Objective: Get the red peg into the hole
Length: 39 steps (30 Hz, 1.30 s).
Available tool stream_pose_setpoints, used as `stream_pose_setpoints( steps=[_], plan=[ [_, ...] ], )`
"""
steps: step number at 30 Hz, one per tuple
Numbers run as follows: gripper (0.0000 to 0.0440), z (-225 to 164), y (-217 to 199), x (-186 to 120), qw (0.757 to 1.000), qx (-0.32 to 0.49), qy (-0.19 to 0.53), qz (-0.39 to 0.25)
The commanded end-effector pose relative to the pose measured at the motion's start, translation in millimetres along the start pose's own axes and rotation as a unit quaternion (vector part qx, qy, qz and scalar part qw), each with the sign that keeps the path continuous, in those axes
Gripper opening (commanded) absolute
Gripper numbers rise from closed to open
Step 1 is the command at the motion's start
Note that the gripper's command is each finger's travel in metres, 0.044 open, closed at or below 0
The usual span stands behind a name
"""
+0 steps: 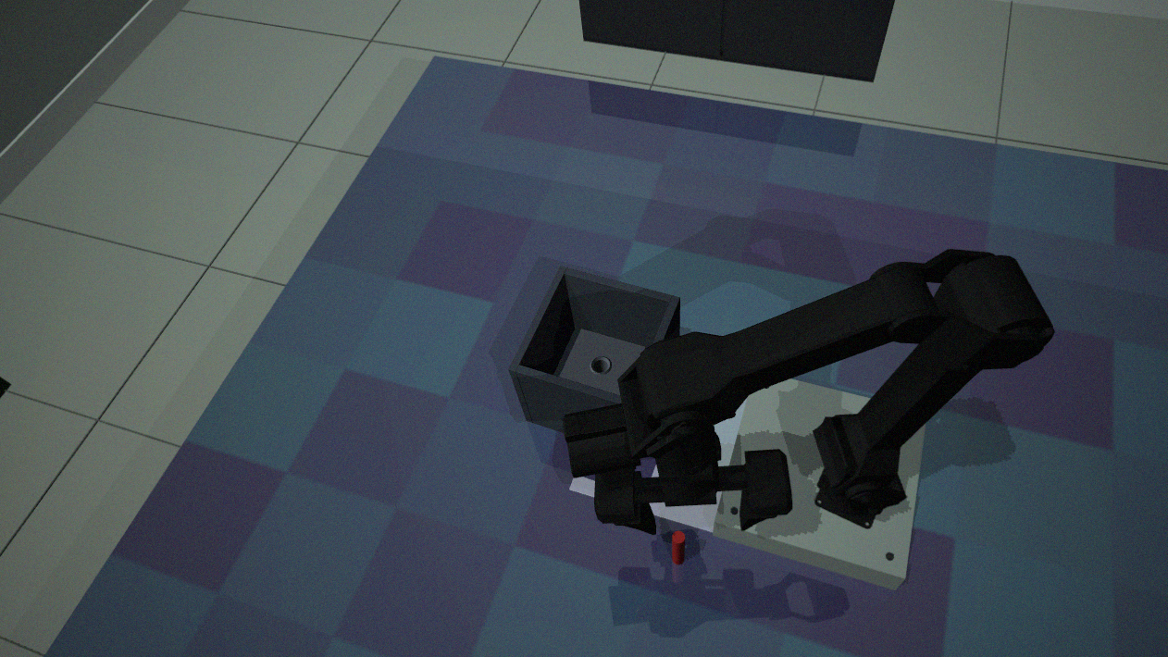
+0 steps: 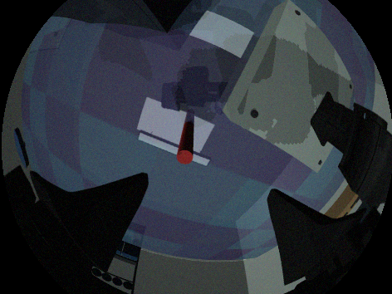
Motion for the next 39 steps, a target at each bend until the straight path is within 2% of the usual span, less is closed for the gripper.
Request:
stream_pose_setpoints(
  steps=[1,12,18,21,35,39],
  plan=[
    [0.0440,2,2,16,1.000,0.017,-0.010,-0.008],
    [0.0438,8,5,51,0.999,0.044,-0.025,-0.010],
    [0.0412,11,6,66,0.998,0.055,-0.032,-0.005],
    [0.0358,12,8,73,0.998,0.056,-0.033,0.000],
    [0.0000,12,26,88,0.999,0.032,-0.027,0.018],
    [0.0000,10,29,81,0.999,0.033,-0.018,0.035]
  ],
)
Point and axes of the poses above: the point midway between the two fingers, 35 mm back from their tips, its own x axis out along the fingers, its own y axis across the jaws, z = x × y, the point moved 10 cm from there along -x, back along the fingers, and after that the axes turned 8 degrees about -x, right-handed, at the moved point
